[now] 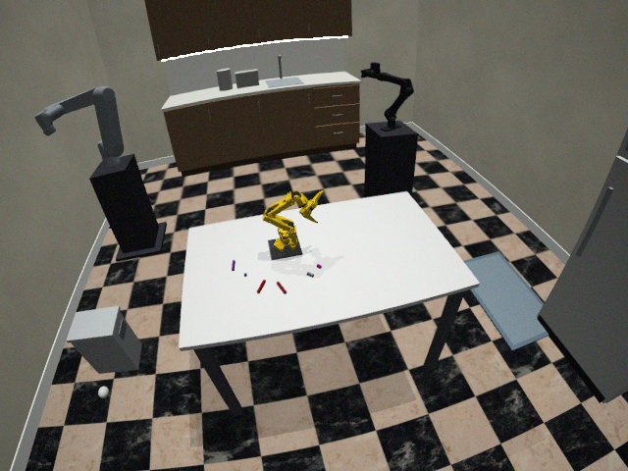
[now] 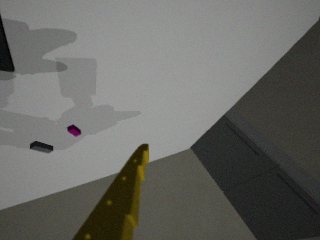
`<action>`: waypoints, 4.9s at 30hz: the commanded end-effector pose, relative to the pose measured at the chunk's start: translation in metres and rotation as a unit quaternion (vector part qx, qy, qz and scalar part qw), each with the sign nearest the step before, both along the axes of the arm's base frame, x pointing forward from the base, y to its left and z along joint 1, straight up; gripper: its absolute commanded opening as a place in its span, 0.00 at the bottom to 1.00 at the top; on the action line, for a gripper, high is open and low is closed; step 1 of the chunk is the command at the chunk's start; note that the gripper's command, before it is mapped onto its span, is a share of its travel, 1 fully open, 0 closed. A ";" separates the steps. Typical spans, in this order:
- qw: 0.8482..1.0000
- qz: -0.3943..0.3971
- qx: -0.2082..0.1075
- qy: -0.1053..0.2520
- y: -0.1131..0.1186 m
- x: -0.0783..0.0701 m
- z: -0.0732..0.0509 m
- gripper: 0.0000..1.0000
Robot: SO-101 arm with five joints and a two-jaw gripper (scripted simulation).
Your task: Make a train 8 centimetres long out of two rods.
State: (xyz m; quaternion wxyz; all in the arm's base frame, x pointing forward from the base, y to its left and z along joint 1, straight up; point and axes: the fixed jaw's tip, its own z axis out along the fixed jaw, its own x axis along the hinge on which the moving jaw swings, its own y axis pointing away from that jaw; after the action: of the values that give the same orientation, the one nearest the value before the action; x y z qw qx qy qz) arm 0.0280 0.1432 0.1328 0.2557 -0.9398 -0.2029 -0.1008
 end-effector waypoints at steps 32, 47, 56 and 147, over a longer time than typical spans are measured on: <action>0.992 -0.119 -0.016 0.034 0.002 0.021 -0.011 1.00; 0.979 -0.194 -0.020 0.055 0.000 0.035 -0.016 1.00; 0.973 -0.224 -0.018 0.062 0.000 0.040 -0.017 1.00; 0.854 -0.502 -0.016 0.136 -0.022 0.093 -0.042 1.00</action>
State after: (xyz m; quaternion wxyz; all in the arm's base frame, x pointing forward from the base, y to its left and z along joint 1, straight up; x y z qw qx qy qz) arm 0.1193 0.1230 0.0945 0.1859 -0.9265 0.3154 -0.0869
